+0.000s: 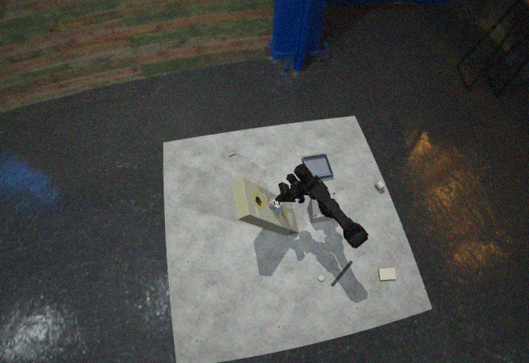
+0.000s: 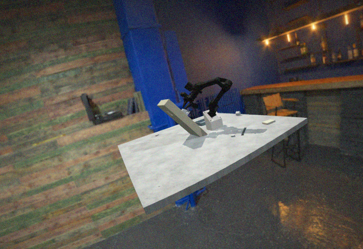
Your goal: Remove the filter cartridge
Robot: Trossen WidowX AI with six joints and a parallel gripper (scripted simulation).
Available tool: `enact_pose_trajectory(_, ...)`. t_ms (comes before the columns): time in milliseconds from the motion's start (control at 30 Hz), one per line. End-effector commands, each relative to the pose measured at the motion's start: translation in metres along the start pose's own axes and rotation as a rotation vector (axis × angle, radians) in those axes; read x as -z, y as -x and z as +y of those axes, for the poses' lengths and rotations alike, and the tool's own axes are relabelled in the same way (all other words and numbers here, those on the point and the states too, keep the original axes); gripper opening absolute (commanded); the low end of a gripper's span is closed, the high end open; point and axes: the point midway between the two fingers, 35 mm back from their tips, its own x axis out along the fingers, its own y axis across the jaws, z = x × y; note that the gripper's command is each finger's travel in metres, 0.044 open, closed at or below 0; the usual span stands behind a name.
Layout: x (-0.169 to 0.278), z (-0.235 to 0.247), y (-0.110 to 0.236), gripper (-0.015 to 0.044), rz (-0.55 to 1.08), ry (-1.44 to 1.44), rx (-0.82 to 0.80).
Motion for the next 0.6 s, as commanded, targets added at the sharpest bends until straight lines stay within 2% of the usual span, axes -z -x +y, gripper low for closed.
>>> enact_pose_trajectory(0, -0.0002, 0.0, -0.0001, 0.01, 0.0, -0.001, 0.0)
enact_pose_trajectory(233, -0.0006, 0.0007, -0.0004, 0.01, -0.002, 0.0, 0.018)
enact_pose_trajectory(567, 0.0004, 0.0059, -0.0026, 0.01, 0.028, 0.014, 0.316)
